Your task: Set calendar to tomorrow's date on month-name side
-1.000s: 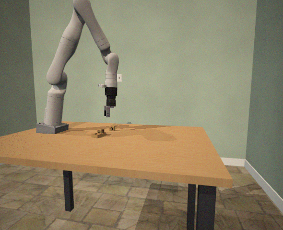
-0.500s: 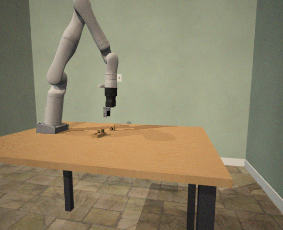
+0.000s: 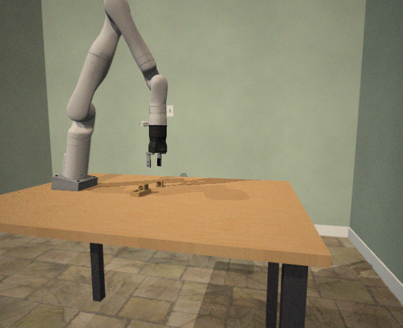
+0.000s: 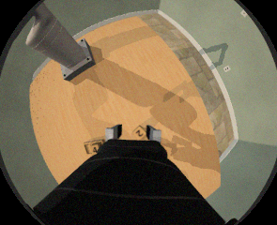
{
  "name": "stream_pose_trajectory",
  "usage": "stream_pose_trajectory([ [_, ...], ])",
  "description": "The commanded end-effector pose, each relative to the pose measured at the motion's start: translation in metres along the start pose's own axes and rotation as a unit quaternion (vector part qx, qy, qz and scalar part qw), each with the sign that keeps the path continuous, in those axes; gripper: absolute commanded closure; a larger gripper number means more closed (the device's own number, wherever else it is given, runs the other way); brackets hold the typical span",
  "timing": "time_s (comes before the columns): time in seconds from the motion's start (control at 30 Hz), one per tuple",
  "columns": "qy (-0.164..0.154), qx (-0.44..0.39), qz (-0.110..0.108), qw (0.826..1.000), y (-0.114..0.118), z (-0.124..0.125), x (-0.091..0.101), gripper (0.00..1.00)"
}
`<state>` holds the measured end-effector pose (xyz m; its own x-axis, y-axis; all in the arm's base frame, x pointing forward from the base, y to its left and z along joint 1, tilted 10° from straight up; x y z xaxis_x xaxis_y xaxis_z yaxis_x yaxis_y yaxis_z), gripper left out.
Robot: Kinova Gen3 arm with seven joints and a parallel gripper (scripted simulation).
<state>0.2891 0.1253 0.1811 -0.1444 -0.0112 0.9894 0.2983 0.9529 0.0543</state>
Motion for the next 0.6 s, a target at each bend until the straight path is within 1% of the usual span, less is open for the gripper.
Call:
stream_pose_trajectory([
  [0.0, -0.001, -0.034, -0.001, 0.999, 0.002, -0.001, 0.001, 0.00],
  [0.17, -0.003, -0.120, -0.002, 0.993, 0.004, -0.004, 0.001, 0.00],
  [0.33, -0.004, -0.194, -0.004, 0.981, 0.006, -0.008, 0.001, 0.00],
  [0.4, -0.004, -0.194, -0.004, 0.981, 0.006, -0.008, 0.001, 0.00],
  [0.57, -0.005, -0.255, -0.005, 0.967, 0.007, -0.011, 0.001, 0.00],
])
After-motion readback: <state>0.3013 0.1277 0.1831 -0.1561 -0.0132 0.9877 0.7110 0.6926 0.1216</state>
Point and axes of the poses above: the point where the finger pads meet when closed, its own x axis back along the fingers, its own y axis across the jaws, z = x × y, the point moved 7 cm from there along x, back along the fingers, and after that the axes turned 6 degrees about x, right-handed, at the moved point
